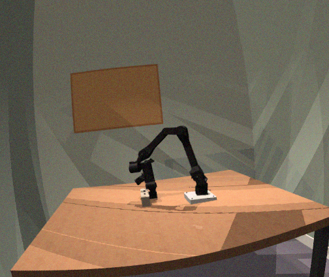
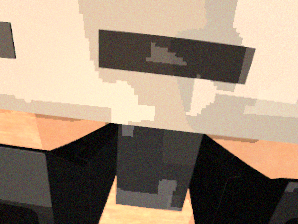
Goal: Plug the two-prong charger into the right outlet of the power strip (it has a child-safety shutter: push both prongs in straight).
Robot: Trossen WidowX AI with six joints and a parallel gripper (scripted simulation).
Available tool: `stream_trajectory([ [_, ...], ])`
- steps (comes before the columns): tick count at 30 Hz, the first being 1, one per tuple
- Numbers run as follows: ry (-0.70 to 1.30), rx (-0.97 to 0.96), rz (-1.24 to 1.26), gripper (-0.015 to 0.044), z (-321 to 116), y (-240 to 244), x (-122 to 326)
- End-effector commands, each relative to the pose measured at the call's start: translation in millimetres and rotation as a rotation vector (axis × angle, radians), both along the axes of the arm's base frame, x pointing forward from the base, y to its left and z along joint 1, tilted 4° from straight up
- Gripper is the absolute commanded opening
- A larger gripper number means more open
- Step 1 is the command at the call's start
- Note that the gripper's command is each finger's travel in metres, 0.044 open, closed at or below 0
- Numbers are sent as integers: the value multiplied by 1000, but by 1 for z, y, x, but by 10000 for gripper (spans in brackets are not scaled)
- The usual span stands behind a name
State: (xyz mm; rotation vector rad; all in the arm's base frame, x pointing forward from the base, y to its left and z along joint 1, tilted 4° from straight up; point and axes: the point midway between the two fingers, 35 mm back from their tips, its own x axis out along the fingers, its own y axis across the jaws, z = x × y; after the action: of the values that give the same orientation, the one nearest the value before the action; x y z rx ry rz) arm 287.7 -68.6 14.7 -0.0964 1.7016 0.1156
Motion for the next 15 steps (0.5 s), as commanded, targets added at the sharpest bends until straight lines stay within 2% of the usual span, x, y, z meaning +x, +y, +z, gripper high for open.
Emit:
stream_trajectory([
  [1, -30, 2, 2, 0, -2, 1, 7],
  [15, -30, 2, 2, 0, -2, 1, 6],
])
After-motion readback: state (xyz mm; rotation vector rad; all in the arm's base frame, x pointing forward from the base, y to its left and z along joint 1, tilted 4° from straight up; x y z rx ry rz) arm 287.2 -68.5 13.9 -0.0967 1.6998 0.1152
